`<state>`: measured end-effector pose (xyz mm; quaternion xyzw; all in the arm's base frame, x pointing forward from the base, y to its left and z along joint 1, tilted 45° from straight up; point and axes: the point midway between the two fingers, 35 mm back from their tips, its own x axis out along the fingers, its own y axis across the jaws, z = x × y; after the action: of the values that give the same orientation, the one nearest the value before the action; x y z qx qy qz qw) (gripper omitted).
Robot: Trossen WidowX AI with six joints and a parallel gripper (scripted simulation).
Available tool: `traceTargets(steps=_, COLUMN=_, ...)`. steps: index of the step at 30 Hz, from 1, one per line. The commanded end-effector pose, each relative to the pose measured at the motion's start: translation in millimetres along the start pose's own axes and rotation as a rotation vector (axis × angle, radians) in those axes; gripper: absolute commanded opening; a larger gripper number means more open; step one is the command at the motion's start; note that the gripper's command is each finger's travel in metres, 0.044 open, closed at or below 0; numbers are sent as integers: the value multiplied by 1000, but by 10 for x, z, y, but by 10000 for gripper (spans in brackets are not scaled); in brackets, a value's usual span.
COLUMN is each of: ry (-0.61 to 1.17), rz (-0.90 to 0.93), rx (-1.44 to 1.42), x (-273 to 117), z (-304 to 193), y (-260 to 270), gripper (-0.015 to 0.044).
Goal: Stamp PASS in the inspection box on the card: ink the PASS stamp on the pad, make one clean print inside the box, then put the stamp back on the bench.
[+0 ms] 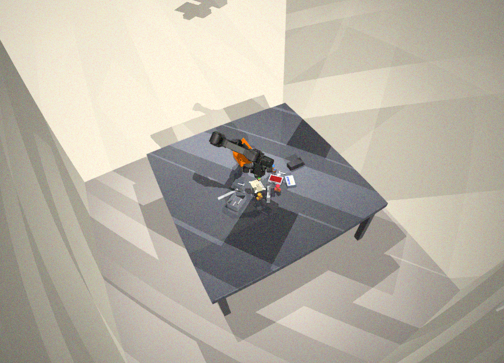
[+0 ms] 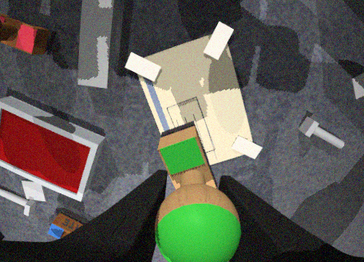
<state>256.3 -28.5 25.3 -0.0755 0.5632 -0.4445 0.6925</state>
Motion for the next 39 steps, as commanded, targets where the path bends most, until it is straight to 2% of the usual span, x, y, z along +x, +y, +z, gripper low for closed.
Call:
traceTargets(steps=1, ry=1, rz=-4, rx=-5, x=37, z=2, y=-9, gripper=0)
traceTargets(steps=39, ry=1, rz=-7, rx=-6, x=290, z=5, y=-10, gripper=0)
